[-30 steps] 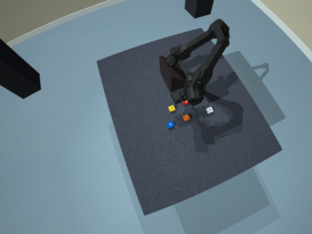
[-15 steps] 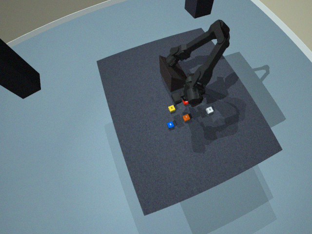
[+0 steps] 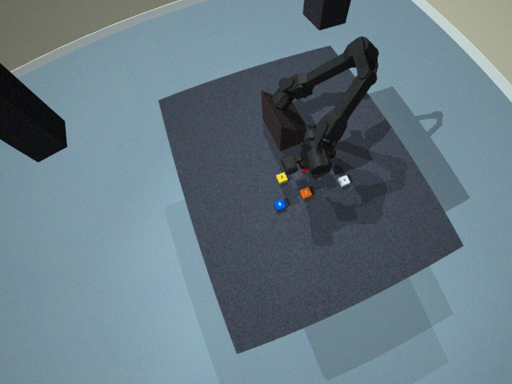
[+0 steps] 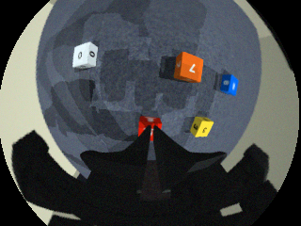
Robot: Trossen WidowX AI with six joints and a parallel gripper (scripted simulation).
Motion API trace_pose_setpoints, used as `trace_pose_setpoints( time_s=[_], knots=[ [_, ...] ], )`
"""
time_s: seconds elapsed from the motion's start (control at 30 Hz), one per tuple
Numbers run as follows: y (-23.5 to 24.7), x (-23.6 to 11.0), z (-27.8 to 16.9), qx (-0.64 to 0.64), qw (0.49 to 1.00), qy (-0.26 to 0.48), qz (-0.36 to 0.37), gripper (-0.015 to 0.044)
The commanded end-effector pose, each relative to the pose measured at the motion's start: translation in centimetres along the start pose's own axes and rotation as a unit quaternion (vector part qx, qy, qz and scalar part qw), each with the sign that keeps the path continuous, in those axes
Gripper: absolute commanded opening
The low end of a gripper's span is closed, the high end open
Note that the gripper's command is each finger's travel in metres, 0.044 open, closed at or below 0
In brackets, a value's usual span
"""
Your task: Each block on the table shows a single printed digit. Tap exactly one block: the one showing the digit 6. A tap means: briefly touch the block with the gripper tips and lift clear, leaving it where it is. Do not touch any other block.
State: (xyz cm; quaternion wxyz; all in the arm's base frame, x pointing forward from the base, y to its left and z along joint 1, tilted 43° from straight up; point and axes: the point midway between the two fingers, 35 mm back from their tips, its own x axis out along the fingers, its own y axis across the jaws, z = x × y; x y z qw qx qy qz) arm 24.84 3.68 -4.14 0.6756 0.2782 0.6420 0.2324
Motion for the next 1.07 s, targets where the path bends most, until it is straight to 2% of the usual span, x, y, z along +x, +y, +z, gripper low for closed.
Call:
trace_pose_setpoints(
  time_s=[0.0,0.13,0.27,0.4,0.5,0.63,0.8,0.87,1.03],
  knots=[
    [0.1,0.5,-0.4,0.005,1.0,0.004,0.003,0.002],
    [0.1,0.5,-0.4,0.005,1.0,0.004,0.003,0.002],
    [0.0,-2.3,-0.3,0.005,1.0,0.003,0.002,0.002],
    [0.0,-2.6,-0.3,0.005,1.0,0.004,0.002,0.002],
    [2.3,-3.7,0.8,0.005,1.0,0.003,-0.001,0.0099],
    [9.5,-6.8,2.2,0.005,1.0,0.003,-0.003,0.0204],
    [17.6,-10.3,0.7,0.005,1.0,0.003,0.003,0.0335],
    [18.8,-10.8,0.2,0.005,1.0,0.003,0.005,0.0387],
    [18.8,-10.8,0.2,0.005,1.0,0.003,0.005,0.04]
  ],
)
